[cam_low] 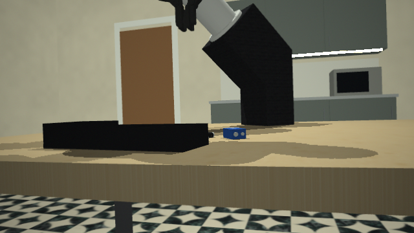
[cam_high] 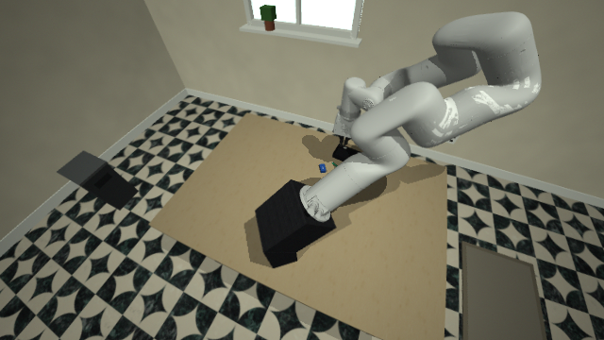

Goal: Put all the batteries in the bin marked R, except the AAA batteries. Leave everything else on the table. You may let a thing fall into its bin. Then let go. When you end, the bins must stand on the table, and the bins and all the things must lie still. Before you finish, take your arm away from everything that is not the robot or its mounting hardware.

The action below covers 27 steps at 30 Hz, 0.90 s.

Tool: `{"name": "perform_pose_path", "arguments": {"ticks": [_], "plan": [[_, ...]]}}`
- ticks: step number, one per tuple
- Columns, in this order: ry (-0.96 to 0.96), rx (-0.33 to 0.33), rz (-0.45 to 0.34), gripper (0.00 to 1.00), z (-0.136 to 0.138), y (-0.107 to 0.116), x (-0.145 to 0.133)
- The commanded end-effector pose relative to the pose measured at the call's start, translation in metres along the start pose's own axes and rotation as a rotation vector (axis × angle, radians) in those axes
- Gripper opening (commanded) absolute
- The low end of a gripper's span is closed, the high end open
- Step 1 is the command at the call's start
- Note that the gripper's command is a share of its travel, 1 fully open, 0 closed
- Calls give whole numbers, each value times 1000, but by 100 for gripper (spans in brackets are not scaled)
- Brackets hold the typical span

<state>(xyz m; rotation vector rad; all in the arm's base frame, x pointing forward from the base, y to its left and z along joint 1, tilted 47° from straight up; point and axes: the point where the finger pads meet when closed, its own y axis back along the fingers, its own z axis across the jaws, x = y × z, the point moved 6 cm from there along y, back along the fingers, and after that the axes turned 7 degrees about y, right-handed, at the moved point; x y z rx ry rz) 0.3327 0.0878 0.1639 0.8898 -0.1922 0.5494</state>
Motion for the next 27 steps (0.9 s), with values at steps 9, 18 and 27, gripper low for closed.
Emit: {"name": "perform_pose_path", "arguments": {"ticks": [9,18,27], "plan": [[-110,-2,9,7,25,-19,11],[-110,-2,9,7,69,-53,29],[-110,-2,9,7,125,-96,53]]}}
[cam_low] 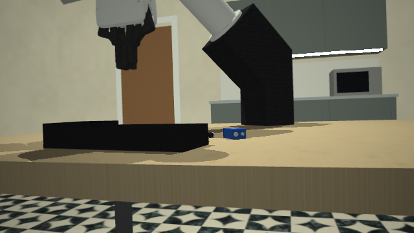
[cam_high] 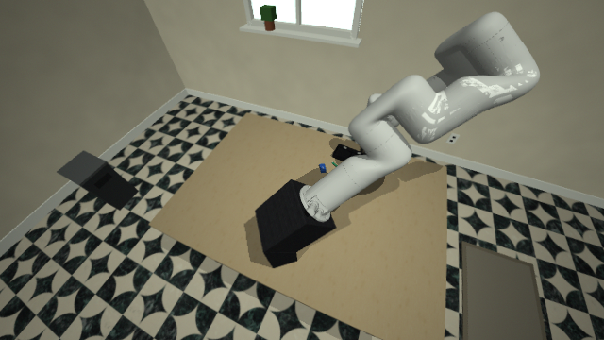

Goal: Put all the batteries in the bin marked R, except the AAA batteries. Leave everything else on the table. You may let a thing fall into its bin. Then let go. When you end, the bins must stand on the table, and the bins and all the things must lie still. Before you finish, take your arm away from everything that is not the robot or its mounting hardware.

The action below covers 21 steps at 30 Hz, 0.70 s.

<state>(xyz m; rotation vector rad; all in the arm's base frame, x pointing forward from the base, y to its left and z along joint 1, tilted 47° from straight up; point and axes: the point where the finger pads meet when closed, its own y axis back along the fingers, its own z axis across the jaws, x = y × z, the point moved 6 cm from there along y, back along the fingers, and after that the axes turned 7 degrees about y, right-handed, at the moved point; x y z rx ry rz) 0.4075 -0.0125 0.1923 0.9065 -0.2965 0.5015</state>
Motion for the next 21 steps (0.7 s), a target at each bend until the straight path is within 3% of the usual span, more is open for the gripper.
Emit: {"name": "perform_pose_path", "arguments": {"ticks": [1,9,21], "plan": [[0,12,6,7,22,-26,19],[0,12,6,7,63,-60,42],[0,12,6,7,63,-66,42]]}}
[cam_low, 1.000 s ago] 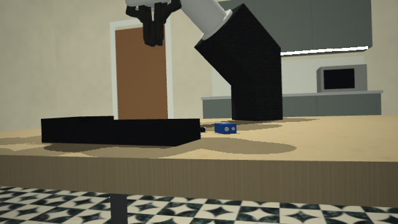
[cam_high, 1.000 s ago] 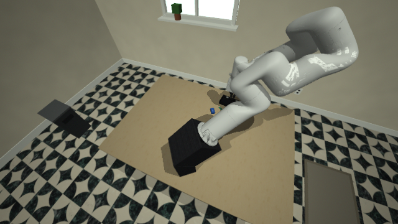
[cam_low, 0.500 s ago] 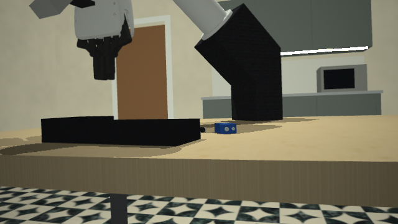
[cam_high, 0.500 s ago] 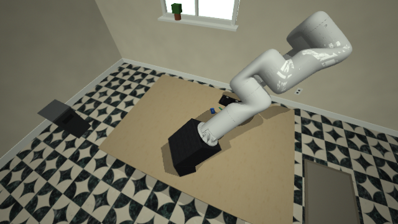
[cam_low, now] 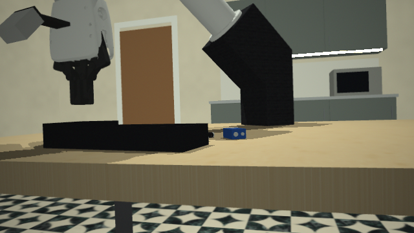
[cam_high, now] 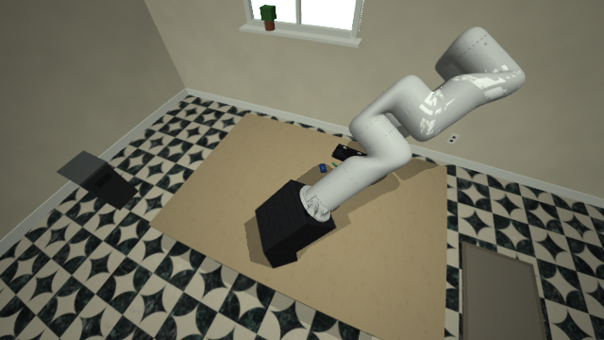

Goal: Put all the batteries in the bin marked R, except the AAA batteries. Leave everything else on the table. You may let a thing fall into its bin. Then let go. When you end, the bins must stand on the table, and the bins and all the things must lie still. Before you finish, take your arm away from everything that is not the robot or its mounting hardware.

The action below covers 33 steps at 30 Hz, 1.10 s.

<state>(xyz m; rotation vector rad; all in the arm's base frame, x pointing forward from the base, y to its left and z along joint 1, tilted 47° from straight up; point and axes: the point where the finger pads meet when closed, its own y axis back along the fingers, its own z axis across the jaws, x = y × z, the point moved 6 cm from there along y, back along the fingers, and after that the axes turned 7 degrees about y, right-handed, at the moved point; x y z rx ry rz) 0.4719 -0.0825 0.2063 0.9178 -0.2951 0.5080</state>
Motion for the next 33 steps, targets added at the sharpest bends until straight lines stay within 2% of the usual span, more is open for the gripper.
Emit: {"name": "perform_pose_path", "arguments": {"ticks": [1,20,33], "plan": [[-1,0,2,7,1,-8,1],[-1,0,2,7,1,-52,1],[-1,0,2,7,1,-52,1]]}}
